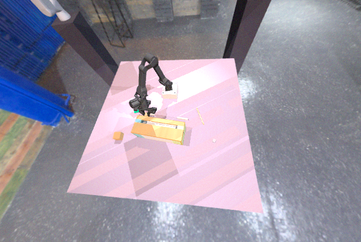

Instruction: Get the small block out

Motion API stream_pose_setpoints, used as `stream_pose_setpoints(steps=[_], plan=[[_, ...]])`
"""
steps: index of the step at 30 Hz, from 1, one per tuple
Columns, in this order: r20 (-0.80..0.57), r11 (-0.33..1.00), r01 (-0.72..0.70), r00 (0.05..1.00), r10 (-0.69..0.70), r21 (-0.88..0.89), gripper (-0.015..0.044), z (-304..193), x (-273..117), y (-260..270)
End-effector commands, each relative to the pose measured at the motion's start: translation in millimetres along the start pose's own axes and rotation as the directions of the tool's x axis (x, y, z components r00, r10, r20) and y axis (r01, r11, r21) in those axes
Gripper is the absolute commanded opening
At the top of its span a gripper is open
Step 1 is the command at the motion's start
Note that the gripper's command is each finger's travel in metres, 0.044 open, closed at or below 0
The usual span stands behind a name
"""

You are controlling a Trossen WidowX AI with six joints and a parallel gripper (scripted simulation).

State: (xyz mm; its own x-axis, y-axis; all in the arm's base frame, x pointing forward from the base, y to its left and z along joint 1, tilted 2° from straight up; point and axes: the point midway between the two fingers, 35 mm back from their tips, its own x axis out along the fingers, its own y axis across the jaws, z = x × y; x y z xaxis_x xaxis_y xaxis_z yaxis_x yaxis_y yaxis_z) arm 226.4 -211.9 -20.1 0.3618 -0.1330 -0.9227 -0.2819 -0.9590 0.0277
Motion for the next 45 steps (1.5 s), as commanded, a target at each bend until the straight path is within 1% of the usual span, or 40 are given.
stream_pose_setpoints(steps=[1, 5, 11, 24, 37, 45], plan=[[-0.008, 1.0, -0.008, 1.0, 0.008, -0.001, 0.0, -11, -21, 2], [-0.007, 1.0, -0.009, 1.0, 0.009, 0.0, 0.0, -17, -38, 1], [-0.007, 1.0, -0.019, 1.0, 0.019, 0.016, 0.0, -19, -45, -1], [-0.024, 0.981, -0.104, 0.994, 0.109, 0.167, 0.0, -26, -95, -18], [-0.06, 0.93, -0.161, 0.98, 0.191, 0.331, 0.0, -22, -144, -35], [-0.062, 0.926, -0.163, 0.979, 0.195, 0.339, 0.0, -22, -146, -36]])
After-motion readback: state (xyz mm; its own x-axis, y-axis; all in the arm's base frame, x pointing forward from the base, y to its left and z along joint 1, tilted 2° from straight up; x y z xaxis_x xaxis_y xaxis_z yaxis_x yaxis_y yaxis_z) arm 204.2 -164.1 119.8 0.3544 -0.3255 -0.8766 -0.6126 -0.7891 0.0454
